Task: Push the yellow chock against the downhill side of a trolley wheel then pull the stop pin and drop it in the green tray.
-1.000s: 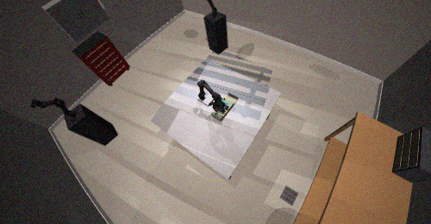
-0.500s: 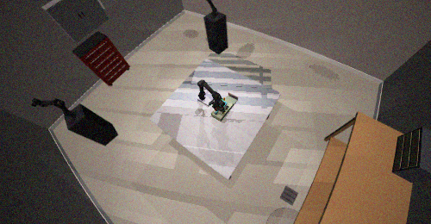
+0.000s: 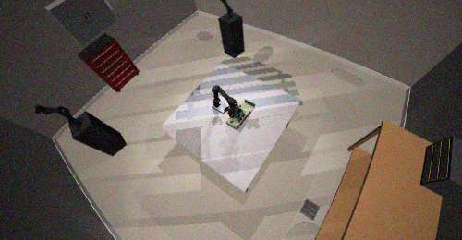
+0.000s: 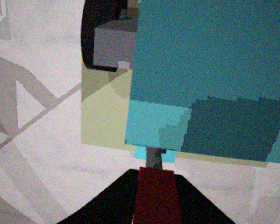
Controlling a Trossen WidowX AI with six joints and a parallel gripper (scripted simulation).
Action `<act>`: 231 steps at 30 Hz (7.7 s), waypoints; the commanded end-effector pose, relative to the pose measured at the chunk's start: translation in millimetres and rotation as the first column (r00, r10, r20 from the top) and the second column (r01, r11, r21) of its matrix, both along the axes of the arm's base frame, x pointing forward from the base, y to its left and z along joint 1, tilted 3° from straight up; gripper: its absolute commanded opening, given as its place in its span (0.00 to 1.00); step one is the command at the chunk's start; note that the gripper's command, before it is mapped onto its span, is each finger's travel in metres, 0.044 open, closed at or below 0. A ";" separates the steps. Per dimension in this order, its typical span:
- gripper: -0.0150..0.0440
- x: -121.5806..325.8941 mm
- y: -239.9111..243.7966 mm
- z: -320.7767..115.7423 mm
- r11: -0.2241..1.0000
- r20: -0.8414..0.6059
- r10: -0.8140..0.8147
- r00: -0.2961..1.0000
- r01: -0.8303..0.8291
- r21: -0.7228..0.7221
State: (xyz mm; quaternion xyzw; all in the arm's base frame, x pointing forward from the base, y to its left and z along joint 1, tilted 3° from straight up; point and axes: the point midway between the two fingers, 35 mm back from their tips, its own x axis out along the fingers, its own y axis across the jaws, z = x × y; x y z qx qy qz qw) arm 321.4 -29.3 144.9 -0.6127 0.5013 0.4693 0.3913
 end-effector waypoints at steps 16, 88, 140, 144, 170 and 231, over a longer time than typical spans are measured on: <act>0.25 1.1 -0.3 14.5 1.000 0.007 -0.007 1.000 0.007 -0.006; 0.25 -78.9 -6.4 16.3 1.000 0.000 -0.007 1.000 0.007 -0.007; 0.25 -115.9 165.2 -11.4 0.999 -0.012 0.033 0.999 -0.032 0.016; 0.25 -116.0 164.2 -11.4 0.988 -0.035 0.149 0.988 -0.148 0.036; 0.25 -115.4 158.5 -11.5 0.595 -0.085 0.802 0.591 -0.780 0.195; 0.25 -127.5 183.3 -87.5 -0.003 0.170 0.984 0.047 -0.960 0.280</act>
